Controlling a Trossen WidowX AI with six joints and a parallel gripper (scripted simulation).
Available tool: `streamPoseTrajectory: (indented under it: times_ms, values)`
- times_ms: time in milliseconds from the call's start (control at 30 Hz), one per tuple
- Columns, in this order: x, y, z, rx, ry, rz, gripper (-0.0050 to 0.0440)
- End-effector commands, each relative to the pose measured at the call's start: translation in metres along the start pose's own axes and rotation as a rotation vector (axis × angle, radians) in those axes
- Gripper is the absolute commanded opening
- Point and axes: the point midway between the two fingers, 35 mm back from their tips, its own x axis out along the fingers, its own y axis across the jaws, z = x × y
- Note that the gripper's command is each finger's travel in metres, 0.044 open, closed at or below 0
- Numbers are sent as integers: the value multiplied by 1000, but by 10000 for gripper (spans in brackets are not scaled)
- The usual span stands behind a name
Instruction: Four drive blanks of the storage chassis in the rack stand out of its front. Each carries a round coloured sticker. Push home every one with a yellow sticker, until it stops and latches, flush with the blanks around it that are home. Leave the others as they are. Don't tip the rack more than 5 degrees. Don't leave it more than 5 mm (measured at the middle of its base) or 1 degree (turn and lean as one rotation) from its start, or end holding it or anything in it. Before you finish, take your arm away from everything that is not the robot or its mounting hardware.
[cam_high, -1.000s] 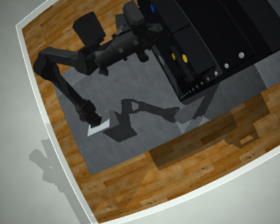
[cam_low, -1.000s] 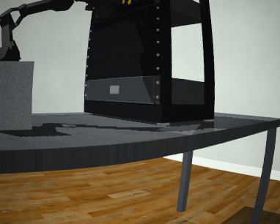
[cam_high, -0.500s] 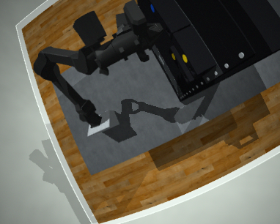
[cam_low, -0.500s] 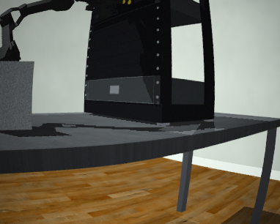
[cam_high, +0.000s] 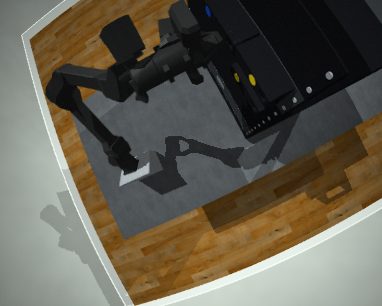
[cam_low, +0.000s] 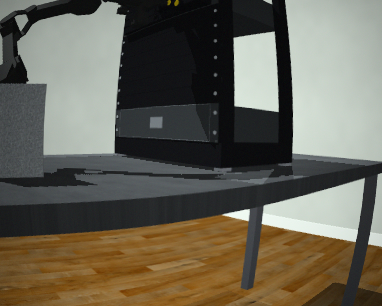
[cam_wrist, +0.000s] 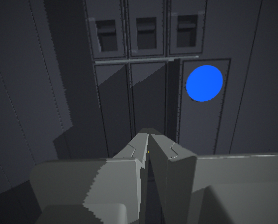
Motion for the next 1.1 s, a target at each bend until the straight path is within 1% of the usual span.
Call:
streamPoseTrajectory:
  times_ms: [0,1067]
  values:
    - [2,-8,9,-22,-15,-22,0]
    - [5,-9,10,-22,-15,-22,0]
